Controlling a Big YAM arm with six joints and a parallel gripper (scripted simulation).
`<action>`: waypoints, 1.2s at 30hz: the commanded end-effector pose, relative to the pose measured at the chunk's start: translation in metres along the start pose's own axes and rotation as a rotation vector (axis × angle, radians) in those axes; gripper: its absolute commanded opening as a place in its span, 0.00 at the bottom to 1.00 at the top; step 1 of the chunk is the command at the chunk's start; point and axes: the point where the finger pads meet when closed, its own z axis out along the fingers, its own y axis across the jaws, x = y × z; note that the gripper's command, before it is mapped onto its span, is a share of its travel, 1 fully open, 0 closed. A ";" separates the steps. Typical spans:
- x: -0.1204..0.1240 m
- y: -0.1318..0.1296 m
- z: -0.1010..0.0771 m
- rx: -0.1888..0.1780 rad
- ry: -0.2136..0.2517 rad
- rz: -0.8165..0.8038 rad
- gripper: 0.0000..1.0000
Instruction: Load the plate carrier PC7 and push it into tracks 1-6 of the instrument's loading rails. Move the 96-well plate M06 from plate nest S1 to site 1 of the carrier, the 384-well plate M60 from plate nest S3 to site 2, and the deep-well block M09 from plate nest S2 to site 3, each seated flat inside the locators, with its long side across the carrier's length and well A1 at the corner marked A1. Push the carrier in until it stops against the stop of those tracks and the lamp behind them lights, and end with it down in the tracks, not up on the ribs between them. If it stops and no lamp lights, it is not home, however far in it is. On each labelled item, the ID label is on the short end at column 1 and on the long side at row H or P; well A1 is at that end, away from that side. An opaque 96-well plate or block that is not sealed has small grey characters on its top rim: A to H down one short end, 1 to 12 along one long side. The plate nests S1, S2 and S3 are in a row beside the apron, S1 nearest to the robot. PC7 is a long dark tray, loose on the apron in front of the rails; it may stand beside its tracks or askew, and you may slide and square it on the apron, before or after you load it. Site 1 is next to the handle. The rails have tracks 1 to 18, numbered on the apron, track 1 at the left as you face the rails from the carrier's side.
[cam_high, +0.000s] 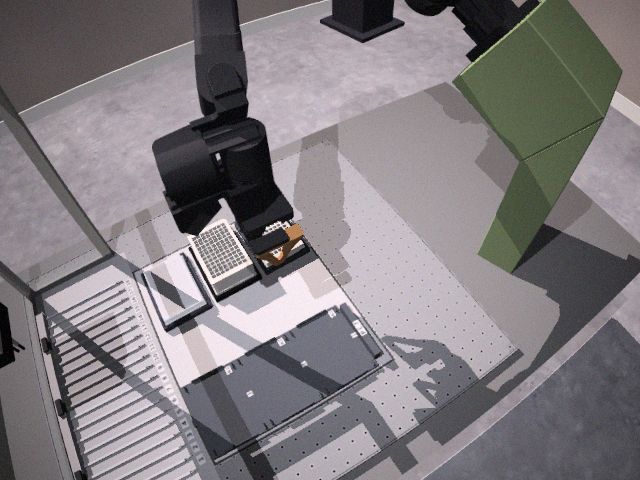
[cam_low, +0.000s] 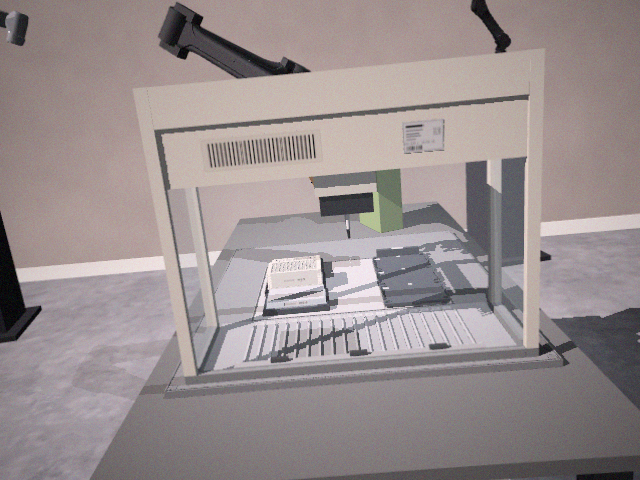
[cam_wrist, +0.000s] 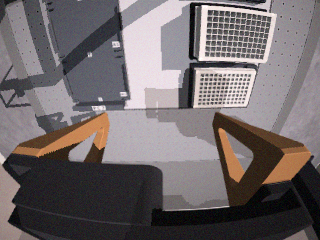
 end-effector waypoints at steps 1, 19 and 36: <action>-0.012 -0.020 0.004 0.003 -0.018 0.066 1.00; -0.055 -0.106 0.062 0.006 -0.031 0.628 1.00; -0.067 -0.115 0.080 -0.017 -0.015 1.071 1.00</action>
